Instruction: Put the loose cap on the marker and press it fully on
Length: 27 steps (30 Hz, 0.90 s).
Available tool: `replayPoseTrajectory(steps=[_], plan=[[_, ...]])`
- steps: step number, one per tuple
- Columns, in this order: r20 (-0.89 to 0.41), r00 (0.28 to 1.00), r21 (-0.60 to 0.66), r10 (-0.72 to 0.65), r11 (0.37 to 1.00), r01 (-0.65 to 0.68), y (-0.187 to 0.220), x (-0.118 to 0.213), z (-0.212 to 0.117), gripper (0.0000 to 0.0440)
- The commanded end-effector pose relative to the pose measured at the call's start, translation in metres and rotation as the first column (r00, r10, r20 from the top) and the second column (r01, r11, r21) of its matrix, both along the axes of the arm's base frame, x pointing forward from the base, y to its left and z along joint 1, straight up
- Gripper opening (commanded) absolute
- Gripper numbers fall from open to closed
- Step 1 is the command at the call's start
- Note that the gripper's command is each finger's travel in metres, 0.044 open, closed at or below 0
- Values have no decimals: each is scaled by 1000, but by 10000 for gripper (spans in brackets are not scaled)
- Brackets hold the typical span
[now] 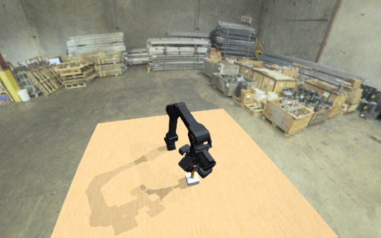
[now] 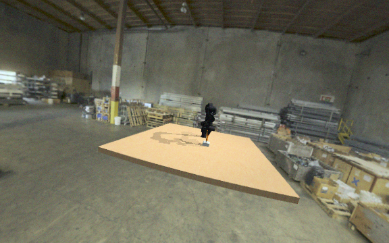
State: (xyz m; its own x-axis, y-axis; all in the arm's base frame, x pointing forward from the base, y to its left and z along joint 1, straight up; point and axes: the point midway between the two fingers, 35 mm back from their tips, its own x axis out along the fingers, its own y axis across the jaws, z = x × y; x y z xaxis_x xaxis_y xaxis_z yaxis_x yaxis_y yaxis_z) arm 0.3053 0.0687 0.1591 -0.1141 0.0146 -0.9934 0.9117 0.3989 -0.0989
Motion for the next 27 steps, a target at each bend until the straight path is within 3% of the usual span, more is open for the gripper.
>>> replayPoseTrajectory(steps=[1, 24, 27], plan=[[-9, 1000, 1, 4, 1000, -4, 0, -2, -6, 4], [-59, 994, 17, 95, 995, -94, -2, -9, -60, 2], [-64, 993, 13, 100, 995, -99, -3, -10, -64, 81]])
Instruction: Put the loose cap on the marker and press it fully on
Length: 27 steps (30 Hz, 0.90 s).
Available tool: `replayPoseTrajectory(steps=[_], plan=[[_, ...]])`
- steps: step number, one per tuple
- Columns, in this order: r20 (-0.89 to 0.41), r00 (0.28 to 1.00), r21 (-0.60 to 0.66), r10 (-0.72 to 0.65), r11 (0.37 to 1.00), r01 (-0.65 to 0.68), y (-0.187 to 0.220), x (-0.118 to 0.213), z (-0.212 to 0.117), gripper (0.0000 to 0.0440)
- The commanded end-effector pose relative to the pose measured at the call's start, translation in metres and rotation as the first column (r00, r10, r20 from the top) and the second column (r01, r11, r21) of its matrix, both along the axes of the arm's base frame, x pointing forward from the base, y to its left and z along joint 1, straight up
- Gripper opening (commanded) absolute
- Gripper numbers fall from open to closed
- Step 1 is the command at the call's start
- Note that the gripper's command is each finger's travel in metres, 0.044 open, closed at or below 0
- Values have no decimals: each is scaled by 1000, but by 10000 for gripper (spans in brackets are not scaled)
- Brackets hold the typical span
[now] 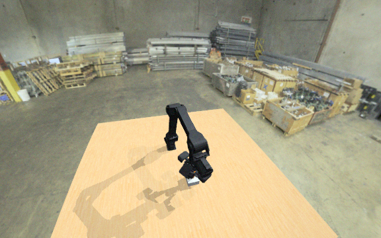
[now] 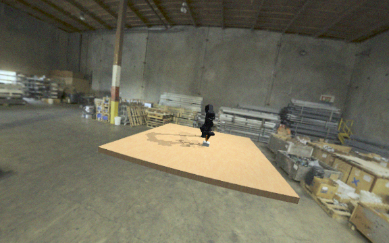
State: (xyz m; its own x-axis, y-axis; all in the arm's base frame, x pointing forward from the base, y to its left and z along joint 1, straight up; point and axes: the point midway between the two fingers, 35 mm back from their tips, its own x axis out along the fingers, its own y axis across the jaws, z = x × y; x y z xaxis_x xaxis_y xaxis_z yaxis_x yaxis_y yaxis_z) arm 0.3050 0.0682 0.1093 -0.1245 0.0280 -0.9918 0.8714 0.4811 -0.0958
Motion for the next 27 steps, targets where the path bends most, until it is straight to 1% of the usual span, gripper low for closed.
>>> replayPoseTrajectory(steps=[1, 13, 19, 23, 25, 27], plan=[[-62, 998, -15, 11, 1000, -12, -3, -12, -14, 86], [-75, 997, -14, 14, 1000, -15, -3, -15, -15, 152], [-91, 996, -9, 17, 1000, -18, -3, -20, -16, 204], [-103, 994, -3, 21, 1000, -21, -2, -24, -15, 244], [-106, 994, 2, 23, 1000, -23, -2, -26, -15, 275], [-104, 994, 8, 24, 1000, -23, -1, -28, -15, 317]])
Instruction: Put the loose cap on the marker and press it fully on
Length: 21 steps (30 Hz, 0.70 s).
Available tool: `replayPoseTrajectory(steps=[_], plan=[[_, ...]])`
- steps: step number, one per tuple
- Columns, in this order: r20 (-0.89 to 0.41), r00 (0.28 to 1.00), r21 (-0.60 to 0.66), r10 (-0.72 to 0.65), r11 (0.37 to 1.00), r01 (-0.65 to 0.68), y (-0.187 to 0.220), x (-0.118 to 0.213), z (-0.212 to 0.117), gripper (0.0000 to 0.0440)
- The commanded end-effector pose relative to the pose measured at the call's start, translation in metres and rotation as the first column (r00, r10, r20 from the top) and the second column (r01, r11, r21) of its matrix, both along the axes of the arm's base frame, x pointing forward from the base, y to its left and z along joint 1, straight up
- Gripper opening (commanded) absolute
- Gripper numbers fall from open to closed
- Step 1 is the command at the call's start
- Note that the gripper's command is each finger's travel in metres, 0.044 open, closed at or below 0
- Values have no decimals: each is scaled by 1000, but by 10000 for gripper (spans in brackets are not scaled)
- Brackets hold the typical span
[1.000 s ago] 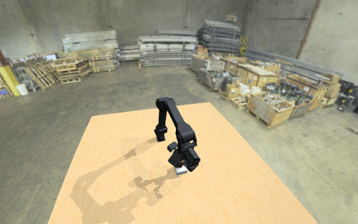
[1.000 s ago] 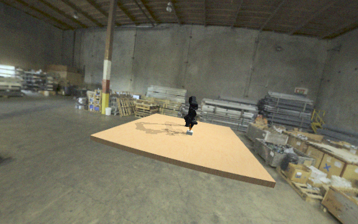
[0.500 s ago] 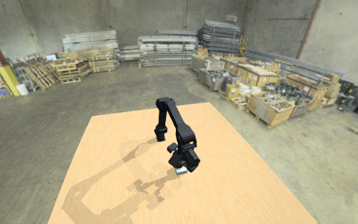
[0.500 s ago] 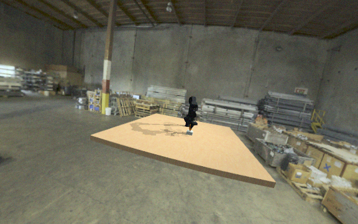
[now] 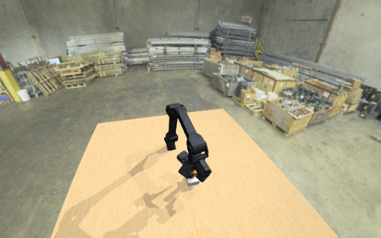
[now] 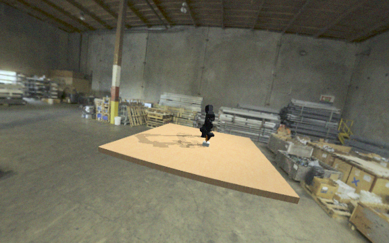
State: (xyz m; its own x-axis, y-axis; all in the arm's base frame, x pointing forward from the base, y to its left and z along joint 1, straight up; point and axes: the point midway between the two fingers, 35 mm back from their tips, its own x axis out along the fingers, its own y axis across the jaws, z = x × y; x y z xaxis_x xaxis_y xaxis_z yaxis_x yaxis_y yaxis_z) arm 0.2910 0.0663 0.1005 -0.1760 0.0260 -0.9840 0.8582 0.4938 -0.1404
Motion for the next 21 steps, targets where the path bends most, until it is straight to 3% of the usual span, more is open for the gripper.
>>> replayPoseTrajectory(steps=[1, 5, 21], plan=[[-51, 999, 9, 9, 1000, -9, 1, -14, -6, 342], [-24, 1000, 18, 13, 1000, -13, 1, -13, -3, 440], [107, 994, 49, 13, 999, -18, 3, -3, 40, 440]])
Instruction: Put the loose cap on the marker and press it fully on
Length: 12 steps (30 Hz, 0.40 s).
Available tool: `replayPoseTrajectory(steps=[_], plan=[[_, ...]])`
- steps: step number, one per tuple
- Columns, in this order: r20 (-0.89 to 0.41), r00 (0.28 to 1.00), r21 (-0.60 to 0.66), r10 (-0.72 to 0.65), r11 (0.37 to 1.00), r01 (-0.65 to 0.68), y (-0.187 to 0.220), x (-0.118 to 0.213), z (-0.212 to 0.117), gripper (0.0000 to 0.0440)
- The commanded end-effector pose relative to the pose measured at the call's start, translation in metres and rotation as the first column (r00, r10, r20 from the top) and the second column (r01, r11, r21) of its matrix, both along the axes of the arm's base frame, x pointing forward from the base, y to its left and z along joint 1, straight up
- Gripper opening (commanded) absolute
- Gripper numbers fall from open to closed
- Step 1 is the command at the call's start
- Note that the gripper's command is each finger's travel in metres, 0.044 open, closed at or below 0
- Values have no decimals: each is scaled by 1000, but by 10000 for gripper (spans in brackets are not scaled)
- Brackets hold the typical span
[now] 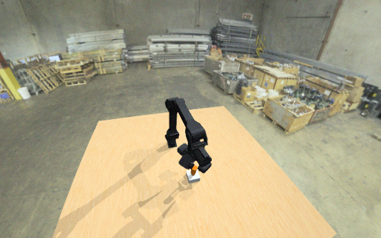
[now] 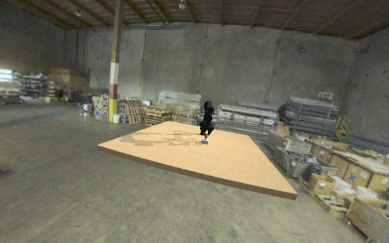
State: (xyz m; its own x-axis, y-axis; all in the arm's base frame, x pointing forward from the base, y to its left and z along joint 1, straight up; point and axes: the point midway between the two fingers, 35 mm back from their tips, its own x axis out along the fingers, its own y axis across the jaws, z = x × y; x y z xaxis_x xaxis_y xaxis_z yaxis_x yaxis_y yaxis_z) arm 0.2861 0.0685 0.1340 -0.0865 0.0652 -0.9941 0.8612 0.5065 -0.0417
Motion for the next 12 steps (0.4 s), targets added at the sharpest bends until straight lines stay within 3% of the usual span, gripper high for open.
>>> replayPoseTrajectory(steps=[1, 8, 12], plan=[[23, 1000, 11, 6, 1000, -6, 1, 2, 8, 440], [64, 998, 23, 14, 1000, -16, 0, 2, 23, 437], [81, 996, 28, 24, 999, -27, -1, 0, 29, 407]])
